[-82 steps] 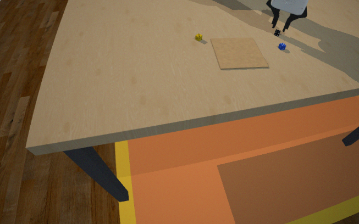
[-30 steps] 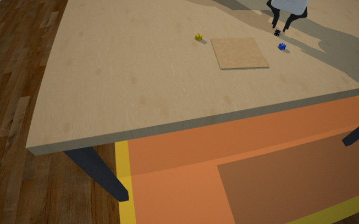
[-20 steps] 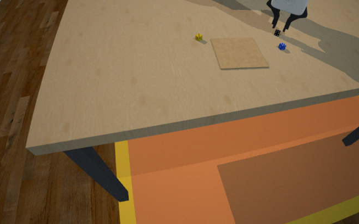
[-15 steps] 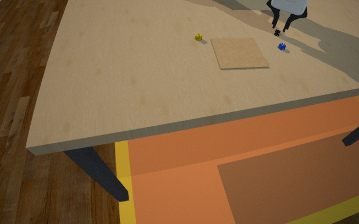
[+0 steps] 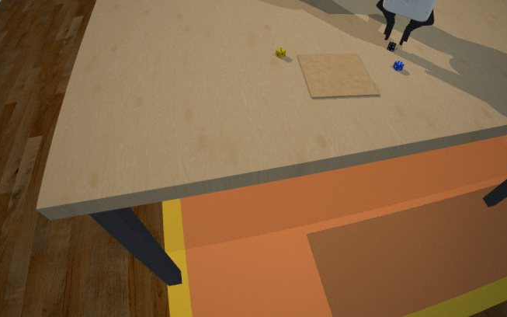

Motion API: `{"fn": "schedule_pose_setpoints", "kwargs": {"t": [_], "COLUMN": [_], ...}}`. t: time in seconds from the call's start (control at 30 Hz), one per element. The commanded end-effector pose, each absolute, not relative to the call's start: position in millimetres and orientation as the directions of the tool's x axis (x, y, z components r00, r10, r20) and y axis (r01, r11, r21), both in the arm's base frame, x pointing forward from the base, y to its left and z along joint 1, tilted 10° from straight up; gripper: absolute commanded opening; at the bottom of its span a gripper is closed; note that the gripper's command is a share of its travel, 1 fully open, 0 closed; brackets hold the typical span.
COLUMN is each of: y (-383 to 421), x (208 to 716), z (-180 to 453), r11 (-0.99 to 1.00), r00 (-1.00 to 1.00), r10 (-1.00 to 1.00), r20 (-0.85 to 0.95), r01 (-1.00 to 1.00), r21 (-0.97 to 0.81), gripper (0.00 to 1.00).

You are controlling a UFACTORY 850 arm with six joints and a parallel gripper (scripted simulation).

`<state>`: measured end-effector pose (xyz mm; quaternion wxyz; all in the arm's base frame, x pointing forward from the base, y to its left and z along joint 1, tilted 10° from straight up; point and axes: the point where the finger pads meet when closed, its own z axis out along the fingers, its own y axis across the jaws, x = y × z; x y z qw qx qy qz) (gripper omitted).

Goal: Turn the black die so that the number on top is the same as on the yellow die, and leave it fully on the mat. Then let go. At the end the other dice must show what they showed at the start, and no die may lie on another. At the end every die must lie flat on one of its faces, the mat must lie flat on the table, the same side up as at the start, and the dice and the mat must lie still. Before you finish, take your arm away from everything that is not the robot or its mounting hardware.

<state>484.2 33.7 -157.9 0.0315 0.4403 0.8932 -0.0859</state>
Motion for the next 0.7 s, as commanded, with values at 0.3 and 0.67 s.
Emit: {"fn": "schedule_pose_setpoints", "kwargs": {"t": [0.3,0.67], "y": [32.4,30.7], "x": [485.0,484.8], "z": [-165.5,-174.8], "r11": [0.598,0.598], "r00": [-0.610,-0.610], "r10": [0.781,0.781], "r20": [-0.133,-0.133], "r01": [0.792,0.792], "r21": [-0.124,-0.124], "gripper": [0.31,0.31]}}
